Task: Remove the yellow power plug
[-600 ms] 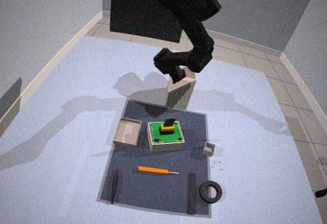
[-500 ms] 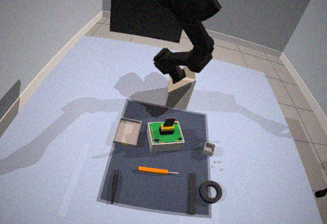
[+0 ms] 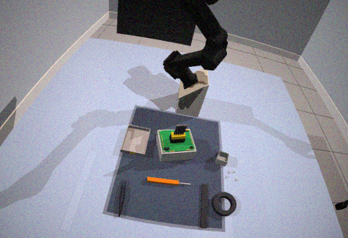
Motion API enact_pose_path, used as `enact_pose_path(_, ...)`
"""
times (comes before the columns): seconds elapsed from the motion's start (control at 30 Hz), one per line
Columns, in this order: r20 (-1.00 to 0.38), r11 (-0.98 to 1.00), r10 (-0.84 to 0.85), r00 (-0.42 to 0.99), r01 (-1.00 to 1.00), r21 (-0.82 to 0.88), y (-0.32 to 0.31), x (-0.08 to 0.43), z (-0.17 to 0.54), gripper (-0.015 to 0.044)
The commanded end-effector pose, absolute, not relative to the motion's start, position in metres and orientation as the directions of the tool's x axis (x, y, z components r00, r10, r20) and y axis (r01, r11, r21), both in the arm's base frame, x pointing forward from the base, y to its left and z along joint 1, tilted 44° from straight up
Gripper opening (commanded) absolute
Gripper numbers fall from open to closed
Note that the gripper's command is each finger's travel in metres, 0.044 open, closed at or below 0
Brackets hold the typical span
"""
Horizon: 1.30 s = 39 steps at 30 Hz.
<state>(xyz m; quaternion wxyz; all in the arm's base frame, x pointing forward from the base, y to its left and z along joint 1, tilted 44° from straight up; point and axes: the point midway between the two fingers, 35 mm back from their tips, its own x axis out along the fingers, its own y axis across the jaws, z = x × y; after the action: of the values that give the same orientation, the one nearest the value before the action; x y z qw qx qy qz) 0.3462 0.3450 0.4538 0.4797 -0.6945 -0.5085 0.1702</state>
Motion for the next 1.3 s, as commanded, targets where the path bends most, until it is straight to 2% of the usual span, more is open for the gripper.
enact_pose_path(0.0, 0.306, 0.007, 0.861, 0.405, 0.593, -0.805, 0.341, 0.329, 0.474, 0.0430)
enact_pose_path(0.6, 0.557, 0.231, 0.806, 0.199, 0.761, -0.606, 0.330, 0.224, 0.558, 0.0430)
enact_pose_path(0.83, 0.689, 0.356, 0.722, 0.067, 0.818, -0.453, 0.305, 0.159, 0.601, 0.0430)
enact_pose_path(1.1, 0.828, 0.544, 0.546, -0.124, 0.804, -0.239, 0.250, 0.072, 0.646, 0.0430)
enact_pose_path(1.17, 0.856, 0.555, 0.496, -0.144, 0.811, -0.186, 0.236, 0.060, 0.653, 0.0430)
enact_pose_path(1.27, 0.840, 0.543, 0.527, -0.128, 0.811, -0.217, 0.247, 0.069, 0.648, 0.0430)
